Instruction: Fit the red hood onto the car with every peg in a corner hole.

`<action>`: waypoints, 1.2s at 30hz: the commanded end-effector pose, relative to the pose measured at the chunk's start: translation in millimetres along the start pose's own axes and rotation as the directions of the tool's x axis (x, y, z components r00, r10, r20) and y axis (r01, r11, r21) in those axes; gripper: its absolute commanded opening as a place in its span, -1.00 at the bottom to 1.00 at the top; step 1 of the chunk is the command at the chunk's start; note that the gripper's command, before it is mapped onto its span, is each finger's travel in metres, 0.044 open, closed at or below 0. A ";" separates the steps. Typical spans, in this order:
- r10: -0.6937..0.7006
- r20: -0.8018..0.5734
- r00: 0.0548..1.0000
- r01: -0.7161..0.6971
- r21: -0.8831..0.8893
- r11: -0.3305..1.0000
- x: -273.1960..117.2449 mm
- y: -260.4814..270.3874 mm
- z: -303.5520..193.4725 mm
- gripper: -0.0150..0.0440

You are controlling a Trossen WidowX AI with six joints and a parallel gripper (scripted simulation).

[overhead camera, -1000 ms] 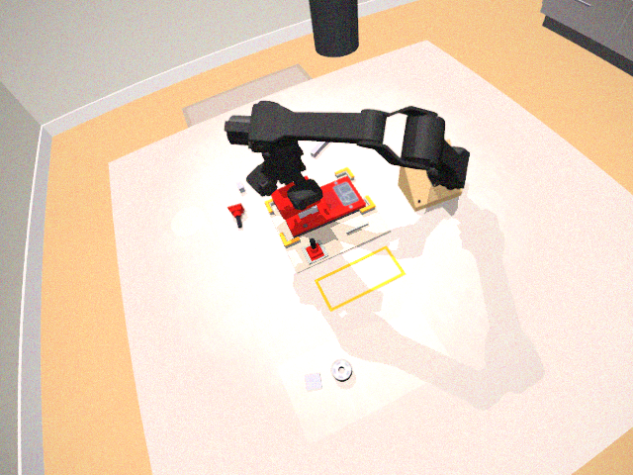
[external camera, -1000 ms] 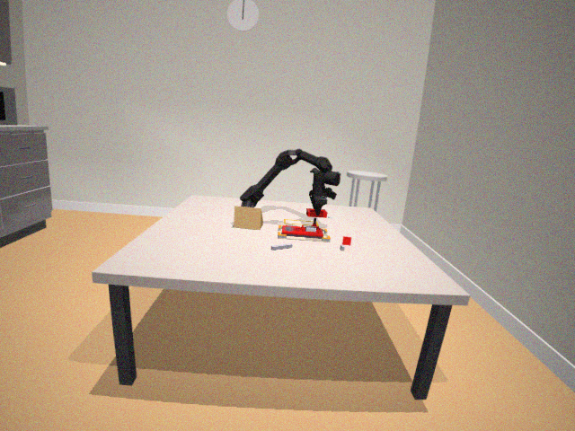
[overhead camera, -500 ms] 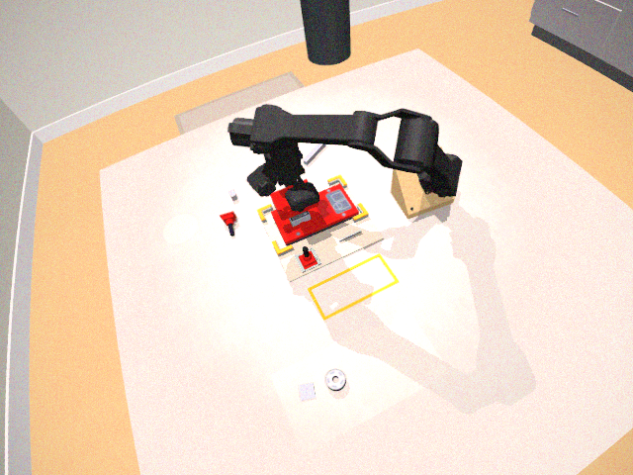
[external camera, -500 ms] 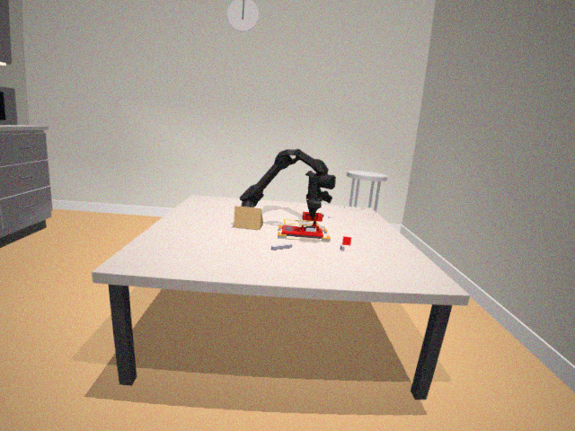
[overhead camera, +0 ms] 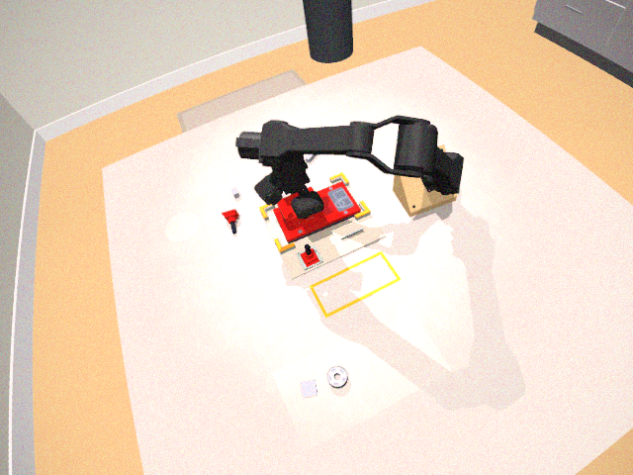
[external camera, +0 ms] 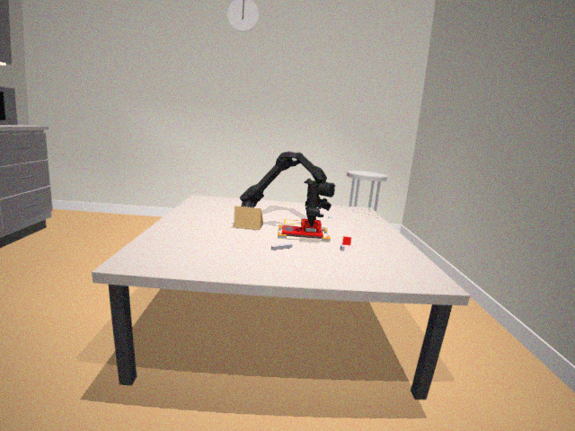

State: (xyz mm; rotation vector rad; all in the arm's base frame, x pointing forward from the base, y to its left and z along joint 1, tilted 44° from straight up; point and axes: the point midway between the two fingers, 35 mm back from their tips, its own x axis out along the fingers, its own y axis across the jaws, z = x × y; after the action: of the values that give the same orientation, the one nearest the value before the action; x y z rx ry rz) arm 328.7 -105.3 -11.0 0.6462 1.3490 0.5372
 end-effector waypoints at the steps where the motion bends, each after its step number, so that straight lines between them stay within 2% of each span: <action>1: 0.003 0.006 1.000 -0.004 0.008 1.000 -0.1 -0.2 0.3 -0.49; 36: 0.003 0.006 1.000 -0.004 0.008 1.000 5.3 -1.0 0.4 -0.49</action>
State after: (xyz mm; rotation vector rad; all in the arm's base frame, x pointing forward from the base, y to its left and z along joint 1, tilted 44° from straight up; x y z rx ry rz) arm 329.3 -103.3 -14.9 0.6470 1.3479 0.5353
